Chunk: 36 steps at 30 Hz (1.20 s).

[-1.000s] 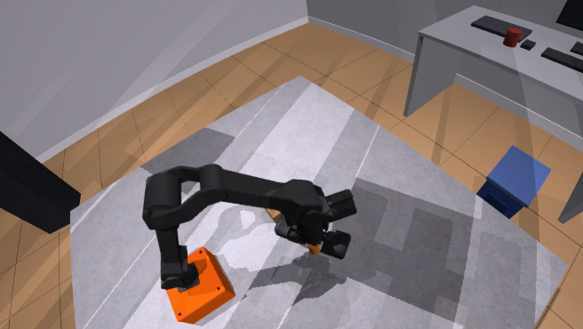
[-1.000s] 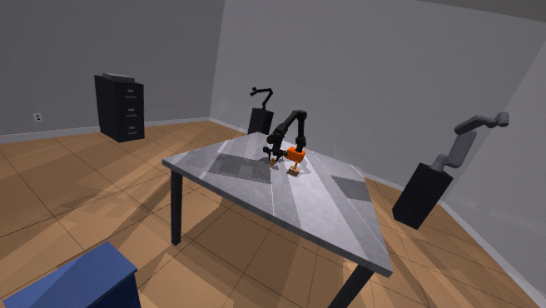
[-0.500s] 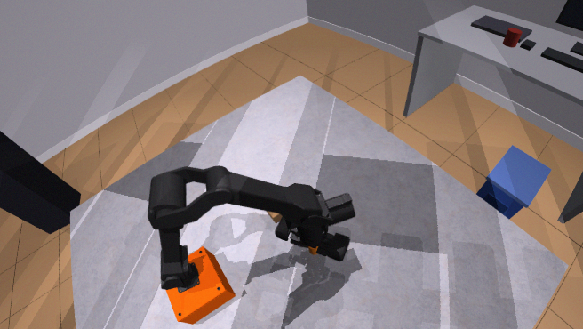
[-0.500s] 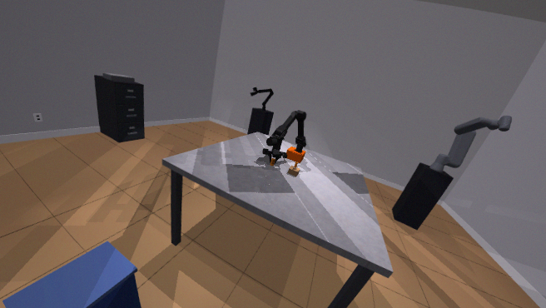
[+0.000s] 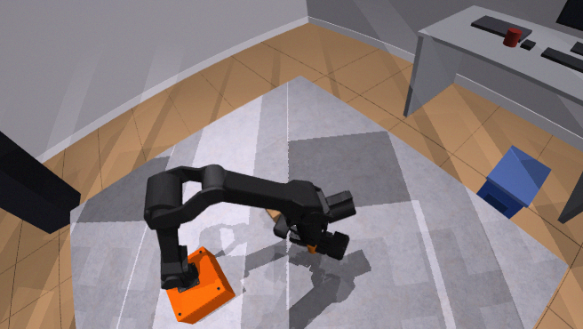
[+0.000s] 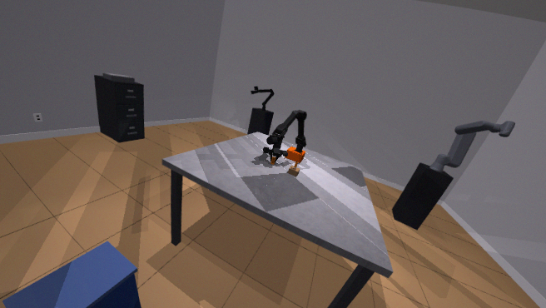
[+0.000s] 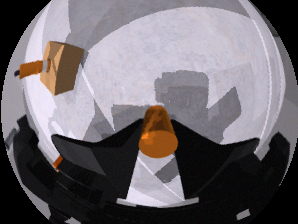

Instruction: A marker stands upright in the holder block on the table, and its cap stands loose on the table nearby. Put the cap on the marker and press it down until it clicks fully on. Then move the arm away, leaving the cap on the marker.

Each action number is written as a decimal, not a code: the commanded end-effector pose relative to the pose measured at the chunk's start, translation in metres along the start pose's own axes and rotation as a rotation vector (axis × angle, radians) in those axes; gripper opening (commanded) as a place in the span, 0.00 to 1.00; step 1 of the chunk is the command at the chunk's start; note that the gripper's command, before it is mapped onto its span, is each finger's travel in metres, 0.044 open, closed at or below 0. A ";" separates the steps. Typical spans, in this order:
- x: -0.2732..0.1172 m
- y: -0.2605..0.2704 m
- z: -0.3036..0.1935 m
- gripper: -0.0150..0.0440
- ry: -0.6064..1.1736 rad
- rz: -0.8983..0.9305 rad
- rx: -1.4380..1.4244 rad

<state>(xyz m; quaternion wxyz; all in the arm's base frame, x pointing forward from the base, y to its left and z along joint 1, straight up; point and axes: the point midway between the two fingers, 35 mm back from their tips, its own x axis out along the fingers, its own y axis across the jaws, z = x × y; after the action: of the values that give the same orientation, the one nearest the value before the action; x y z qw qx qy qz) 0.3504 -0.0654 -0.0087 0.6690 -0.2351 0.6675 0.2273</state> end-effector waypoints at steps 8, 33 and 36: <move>-0.044 -0.001 0.001 0.25 -0.014 -0.011 0.003; -0.075 0.062 0.048 0.25 -0.019 -0.006 0.003; -0.079 0.072 0.054 0.25 -0.019 -0.005 0.003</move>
<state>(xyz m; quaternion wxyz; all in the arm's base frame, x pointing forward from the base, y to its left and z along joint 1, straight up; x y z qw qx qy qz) 0.3482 0.0142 0.0623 0.6724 -0.2349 0.6643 0.2266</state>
